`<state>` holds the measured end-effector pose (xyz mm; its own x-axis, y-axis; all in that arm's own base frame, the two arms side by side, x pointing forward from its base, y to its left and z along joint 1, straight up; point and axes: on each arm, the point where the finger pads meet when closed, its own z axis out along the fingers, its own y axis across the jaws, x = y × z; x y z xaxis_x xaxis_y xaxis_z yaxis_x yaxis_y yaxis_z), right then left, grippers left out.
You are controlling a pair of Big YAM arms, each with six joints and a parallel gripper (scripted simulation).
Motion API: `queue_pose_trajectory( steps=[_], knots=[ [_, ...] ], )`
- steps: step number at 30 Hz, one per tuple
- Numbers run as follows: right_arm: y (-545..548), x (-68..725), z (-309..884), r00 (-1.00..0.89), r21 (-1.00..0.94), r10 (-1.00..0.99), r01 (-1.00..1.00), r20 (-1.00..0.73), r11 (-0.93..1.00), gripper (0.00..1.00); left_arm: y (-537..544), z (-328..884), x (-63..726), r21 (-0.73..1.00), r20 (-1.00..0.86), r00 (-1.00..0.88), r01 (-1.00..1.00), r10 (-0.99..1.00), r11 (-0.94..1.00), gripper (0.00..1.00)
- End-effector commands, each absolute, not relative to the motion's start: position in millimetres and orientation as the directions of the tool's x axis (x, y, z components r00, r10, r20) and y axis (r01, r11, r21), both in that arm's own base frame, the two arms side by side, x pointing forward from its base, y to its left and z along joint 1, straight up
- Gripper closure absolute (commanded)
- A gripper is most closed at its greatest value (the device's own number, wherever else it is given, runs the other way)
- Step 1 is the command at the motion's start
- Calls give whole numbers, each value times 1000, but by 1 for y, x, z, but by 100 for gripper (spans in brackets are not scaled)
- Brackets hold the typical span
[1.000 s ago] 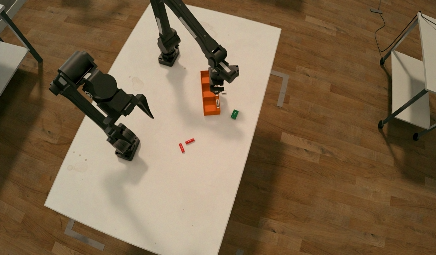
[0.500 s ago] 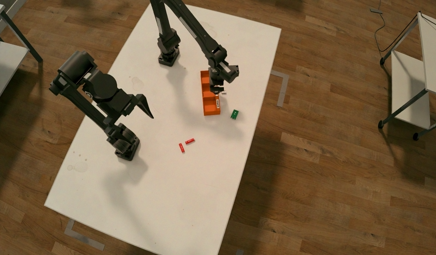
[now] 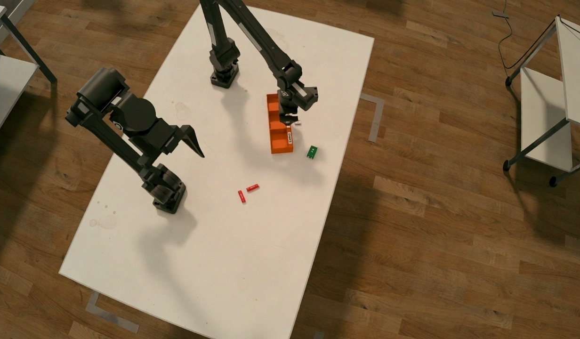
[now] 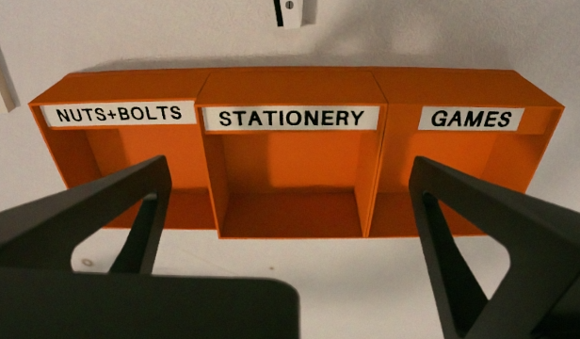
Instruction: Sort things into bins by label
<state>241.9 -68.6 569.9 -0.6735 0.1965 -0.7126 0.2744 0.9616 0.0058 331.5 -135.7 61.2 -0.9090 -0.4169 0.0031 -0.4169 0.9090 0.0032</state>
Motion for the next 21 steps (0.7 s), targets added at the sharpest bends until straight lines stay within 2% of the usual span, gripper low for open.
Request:
queue_pose_trajectory(
  steps=[1, 21],
  knots=[
    [-63, 235, 603, -610, 0, 163, 259, -775, 966, 0, -143, 84, 355, -41, -38, -898, -437, -439, 898, 0],
    [-63, 235, 603, -610, 0, 163, 259, -775, 966, 0, -141, 198, 351, -27, -25, -898, -438, -438, 899, 0]
  ],
)
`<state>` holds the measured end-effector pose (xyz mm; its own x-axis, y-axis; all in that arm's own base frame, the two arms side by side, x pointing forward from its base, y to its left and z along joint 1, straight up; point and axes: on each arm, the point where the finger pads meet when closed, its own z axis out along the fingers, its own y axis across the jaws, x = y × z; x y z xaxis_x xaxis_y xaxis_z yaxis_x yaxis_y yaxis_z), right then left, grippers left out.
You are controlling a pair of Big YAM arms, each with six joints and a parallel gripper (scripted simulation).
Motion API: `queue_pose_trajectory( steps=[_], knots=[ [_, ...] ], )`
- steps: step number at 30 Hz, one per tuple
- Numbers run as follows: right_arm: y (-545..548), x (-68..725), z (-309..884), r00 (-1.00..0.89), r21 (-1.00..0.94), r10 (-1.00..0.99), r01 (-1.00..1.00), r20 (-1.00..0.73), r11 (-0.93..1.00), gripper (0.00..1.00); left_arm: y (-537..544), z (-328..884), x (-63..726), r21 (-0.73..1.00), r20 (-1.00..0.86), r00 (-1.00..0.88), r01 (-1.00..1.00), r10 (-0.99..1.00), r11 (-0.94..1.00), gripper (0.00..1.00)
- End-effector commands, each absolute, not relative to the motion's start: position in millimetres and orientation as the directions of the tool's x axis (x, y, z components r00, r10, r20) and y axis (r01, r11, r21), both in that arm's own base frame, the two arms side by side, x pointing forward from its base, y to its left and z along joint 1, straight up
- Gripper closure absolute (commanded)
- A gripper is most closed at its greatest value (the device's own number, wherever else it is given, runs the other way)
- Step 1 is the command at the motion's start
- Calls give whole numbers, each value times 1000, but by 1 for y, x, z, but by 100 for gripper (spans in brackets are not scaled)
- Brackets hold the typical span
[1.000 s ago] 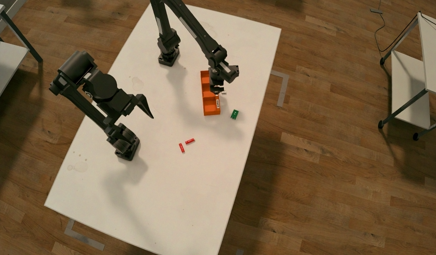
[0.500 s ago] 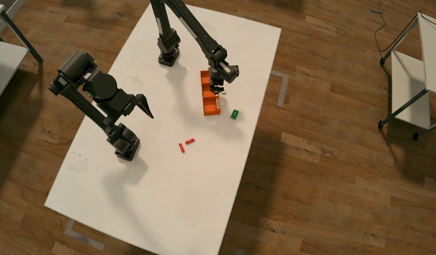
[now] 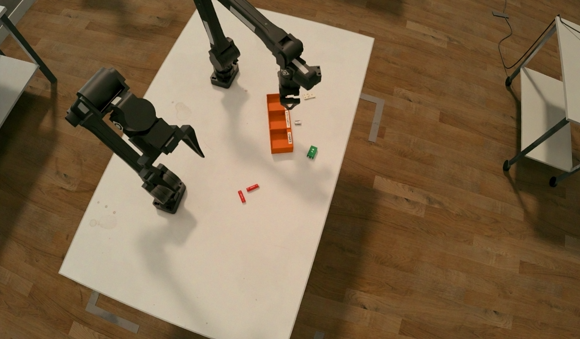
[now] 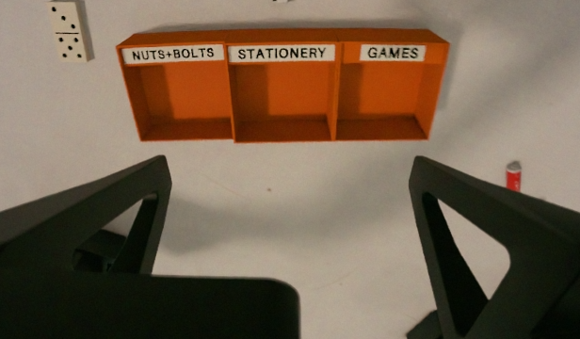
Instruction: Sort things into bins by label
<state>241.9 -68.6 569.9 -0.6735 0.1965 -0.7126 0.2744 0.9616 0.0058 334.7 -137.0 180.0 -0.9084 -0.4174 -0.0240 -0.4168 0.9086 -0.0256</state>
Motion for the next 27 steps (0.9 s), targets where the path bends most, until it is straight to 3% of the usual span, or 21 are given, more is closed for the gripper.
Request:
queue_pose_trajectory(
  steps=[1, 9, 10, 14, 27],
  knots=[
    [-63, 235, 603, -610, 0, 163, 259, -775, 966, 0, -141, 207, 350, -27, -25, -898, -438, -438, 899, 0],
    [-63, 235, 603, -610, 0, 163, 259, -775, 966, 0, -139, 212, 342, -26, -24, -905, -424, -424, 905, 0],
    [-63, 235, 603, -610, 0, 163, 259, -775, 966, 0, -127, 193, 340, -8, -7, -873, -488, -488, 873, 61],
    [-63, 235, 603, -610, 0, 163, 259, -775, 966, 0, -102, 168, 346, -1, -1, -797, -605, -605, 797, 61],
    [-63, 235, 603, -610, 0, 163, 259, -775, 966, 0, -34, 109, 363, -1, -1, -810, -587, -587, 810, 61]
  ],
)
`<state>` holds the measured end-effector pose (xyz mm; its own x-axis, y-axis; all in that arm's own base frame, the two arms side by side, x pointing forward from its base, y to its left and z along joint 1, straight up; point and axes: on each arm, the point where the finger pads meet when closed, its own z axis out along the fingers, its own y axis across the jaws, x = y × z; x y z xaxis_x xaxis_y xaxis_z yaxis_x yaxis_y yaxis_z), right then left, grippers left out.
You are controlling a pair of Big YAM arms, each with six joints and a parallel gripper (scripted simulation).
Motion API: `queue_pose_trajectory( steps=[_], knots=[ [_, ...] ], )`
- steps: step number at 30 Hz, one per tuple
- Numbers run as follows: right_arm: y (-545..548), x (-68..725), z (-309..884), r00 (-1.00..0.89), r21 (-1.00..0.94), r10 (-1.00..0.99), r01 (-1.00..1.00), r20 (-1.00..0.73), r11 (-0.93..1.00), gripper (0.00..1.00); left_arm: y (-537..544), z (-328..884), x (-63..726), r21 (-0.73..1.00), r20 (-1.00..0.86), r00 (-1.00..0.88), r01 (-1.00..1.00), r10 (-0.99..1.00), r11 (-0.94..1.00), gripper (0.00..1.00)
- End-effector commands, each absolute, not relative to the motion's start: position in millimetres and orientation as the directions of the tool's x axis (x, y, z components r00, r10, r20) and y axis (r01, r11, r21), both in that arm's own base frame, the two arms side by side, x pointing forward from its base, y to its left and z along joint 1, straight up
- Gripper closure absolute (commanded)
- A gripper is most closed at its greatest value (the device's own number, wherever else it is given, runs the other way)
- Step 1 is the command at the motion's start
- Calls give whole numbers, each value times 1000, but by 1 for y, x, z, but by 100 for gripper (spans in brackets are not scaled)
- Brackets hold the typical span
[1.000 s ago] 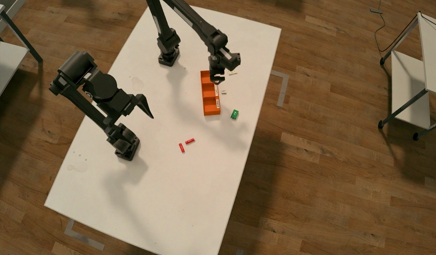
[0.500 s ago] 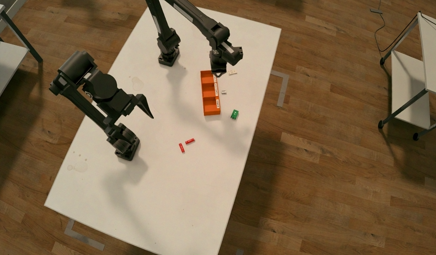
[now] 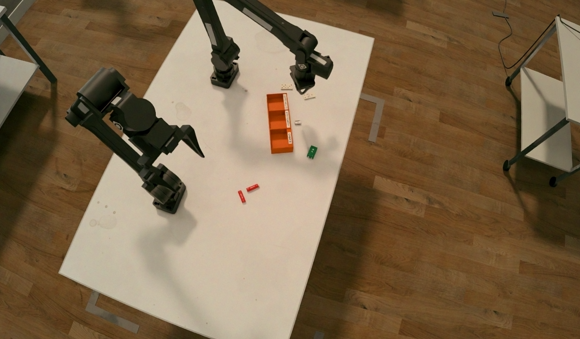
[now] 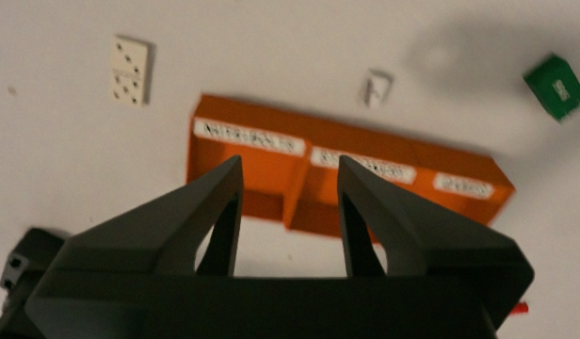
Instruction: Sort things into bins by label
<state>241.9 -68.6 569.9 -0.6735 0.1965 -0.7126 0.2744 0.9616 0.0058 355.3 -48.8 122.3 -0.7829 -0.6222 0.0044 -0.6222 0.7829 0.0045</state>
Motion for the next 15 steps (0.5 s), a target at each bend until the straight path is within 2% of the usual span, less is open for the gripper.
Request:
queue_pose_trajectory(
  steps=[1, 15],
  knots=[
    [-63, 235, 603, -610, 0, 163, 259, -775, 966, 0, -28, 103, 364, -1, -1, -810, -587, -587, 810, 61],
    [-63, 235, 603, -610, 0, 163, 259, -775, 966, 0, 35, 52, 381, -4, -4, -810, -587, -587, 810, 61]
  ],
)
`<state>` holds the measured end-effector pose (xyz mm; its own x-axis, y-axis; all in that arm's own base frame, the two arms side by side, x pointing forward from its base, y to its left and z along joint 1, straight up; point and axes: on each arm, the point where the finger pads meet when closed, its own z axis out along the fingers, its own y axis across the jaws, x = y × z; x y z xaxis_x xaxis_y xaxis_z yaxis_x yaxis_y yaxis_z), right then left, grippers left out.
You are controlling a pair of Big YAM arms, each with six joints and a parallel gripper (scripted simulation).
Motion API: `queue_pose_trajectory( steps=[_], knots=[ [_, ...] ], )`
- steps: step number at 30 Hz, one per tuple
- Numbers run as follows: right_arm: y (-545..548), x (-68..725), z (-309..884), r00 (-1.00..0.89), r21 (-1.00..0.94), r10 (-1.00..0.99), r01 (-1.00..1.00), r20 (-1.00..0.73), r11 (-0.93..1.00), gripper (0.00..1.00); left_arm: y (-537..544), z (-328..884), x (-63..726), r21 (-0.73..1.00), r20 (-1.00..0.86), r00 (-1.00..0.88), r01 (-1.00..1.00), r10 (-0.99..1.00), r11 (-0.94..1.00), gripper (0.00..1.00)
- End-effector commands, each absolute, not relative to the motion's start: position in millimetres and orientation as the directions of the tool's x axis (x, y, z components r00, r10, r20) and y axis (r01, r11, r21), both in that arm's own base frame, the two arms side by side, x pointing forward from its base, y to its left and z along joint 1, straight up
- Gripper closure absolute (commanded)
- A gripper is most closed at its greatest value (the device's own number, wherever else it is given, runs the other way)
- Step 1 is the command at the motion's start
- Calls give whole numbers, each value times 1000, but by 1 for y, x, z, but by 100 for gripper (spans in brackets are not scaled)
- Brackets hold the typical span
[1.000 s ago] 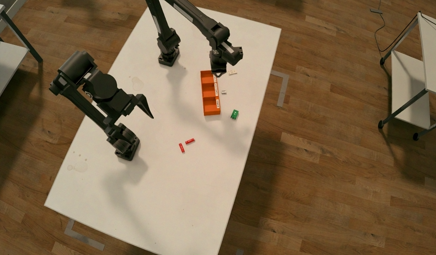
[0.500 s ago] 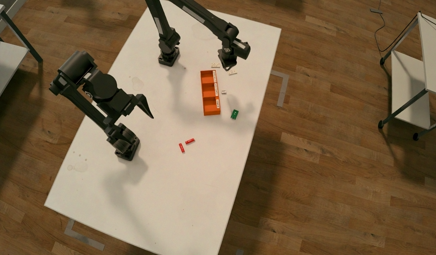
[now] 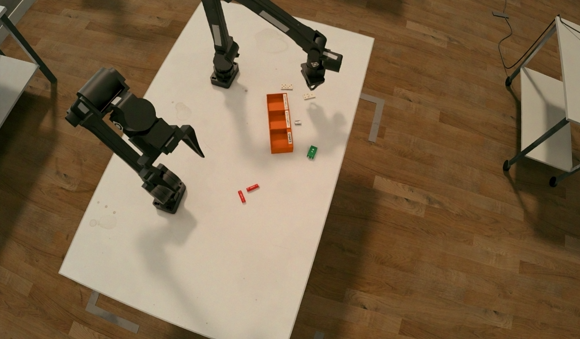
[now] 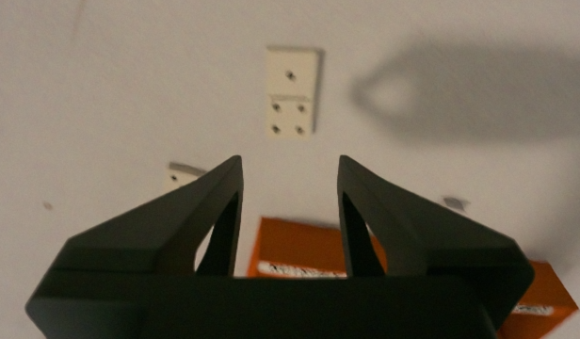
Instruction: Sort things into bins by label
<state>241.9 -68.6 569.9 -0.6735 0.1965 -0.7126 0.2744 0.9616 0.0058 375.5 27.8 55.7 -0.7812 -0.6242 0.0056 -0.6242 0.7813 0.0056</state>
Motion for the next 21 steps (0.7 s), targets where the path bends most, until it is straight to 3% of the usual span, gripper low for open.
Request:
queue_pose_trajectory(
  steps=[1, 21],
  knots=[
    [-63, 235, 603, -610, 0, 163, 259, -775, 966, 0, 35, 61, 382, -16, -24, -809, -587, -587, 810, 61],
    [-63, 235, 603, -610, 0, 163, 259, -775, 966, 0, 27, 65, 386, -17, -27, -809, -586, -587, 810, 61]
  ],
)
